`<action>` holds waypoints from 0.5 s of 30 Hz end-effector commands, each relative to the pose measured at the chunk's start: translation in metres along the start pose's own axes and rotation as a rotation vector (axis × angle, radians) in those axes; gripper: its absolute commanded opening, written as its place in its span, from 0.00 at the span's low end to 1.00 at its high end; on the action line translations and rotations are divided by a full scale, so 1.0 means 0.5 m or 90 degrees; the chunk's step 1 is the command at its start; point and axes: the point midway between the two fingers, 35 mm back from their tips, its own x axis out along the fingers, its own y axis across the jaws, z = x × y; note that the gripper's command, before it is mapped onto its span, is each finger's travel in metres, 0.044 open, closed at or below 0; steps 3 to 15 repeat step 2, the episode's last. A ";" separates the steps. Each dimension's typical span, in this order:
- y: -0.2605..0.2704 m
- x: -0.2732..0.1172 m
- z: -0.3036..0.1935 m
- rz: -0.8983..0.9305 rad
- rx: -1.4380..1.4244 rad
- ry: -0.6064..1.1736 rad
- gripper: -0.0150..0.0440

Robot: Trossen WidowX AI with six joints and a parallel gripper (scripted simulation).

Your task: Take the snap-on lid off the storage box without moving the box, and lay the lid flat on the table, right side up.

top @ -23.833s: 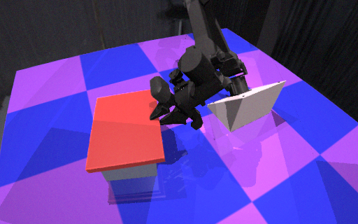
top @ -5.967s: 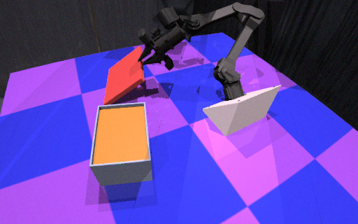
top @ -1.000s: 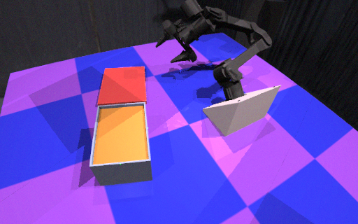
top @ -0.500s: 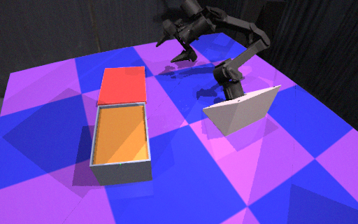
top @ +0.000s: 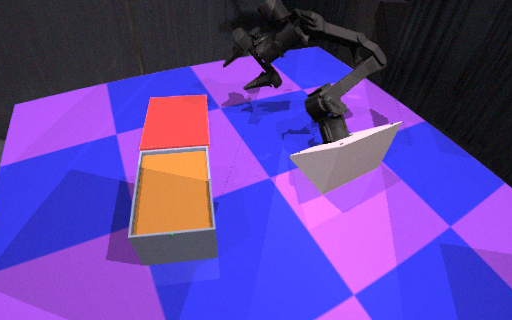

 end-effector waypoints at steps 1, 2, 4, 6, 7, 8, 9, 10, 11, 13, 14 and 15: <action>0.001 0.000 -0.001 0.001 0.000 0.001 1.00; 0.001 0.000 -0.001 0.001 0.000 0.001 0.96; 0.001 0.000 -0.001 0.001 0.000 0.001 0.96; 0.001 0.000 -0.001 0.001 0.000 0.001 0.96; 0.001 0.000 -0.001 0.001 0.000 0.001 0.96; 0.001 0.000 -0.001 0.001 0.000 0.001 0.96; 0.001 0.000 -0.001 0.001 0.000 0.001 0.96; 0.001 0.000 -0.001 0.001 0.000 0.001 0.96; 0.001 0.000 -0.001 0.001 0.000 0.001 0.96; 0.001 0.000 -0.001 0.001 0.000 0.001 0.96; 0.001 0.000 -0.001 0.001 0.000 0.001 0.96; 0.001 0.000 -0.001 0.001 0.000 0.001 0.96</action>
